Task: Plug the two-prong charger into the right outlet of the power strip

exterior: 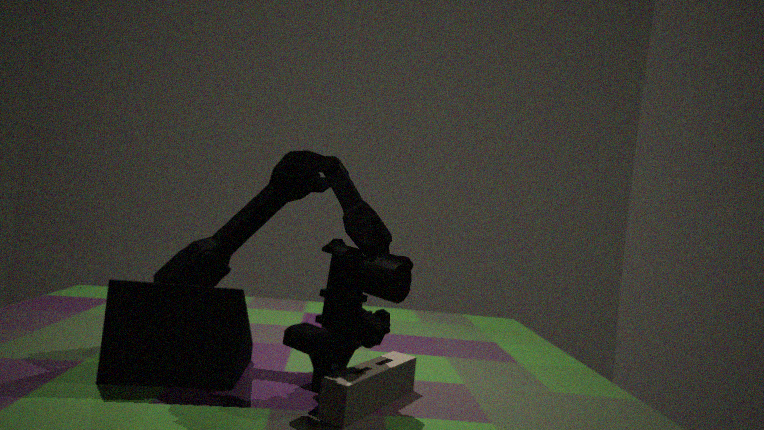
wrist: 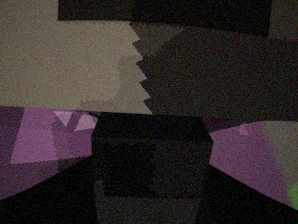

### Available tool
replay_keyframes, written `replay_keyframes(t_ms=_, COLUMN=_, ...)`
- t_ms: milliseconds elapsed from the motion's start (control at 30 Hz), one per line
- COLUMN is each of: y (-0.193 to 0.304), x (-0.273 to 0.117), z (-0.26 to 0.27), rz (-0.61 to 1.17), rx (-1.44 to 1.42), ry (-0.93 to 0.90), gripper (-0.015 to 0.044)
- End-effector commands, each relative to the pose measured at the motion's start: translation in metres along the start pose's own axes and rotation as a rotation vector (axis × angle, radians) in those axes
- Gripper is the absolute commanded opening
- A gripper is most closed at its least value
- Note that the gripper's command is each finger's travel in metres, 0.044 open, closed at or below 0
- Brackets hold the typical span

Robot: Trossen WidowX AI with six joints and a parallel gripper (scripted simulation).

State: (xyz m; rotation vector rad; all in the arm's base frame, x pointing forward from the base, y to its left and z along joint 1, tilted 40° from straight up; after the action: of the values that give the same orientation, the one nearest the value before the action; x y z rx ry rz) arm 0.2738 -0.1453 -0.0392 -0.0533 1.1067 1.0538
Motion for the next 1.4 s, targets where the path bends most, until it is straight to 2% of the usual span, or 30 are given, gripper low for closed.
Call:
replay_keyframes(t_ms=0, y=-0.002, x=0.001, z=-0.001, rz=0.003, rx=0.007, ry=0.0, gripper=0.0)
replay_keyframes(t_ms=1367, y=-0.018, x=-0.001, z=0.001, rz=0.002, rx=0.006, ry=0.0, gripper=0.0)
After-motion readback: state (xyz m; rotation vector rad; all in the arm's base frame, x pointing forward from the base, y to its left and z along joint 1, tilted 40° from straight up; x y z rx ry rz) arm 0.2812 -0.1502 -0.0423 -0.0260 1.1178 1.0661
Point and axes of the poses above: the point midway between the two fingers, 35 mm back from their tips, its own x axis out along the fingers, its own z axis across the jaws, y = z × x, the point moved 5 cm from there along -x, back along the fingers, and after that the axes turned 4 degrees about x, right-handed, at the moved point
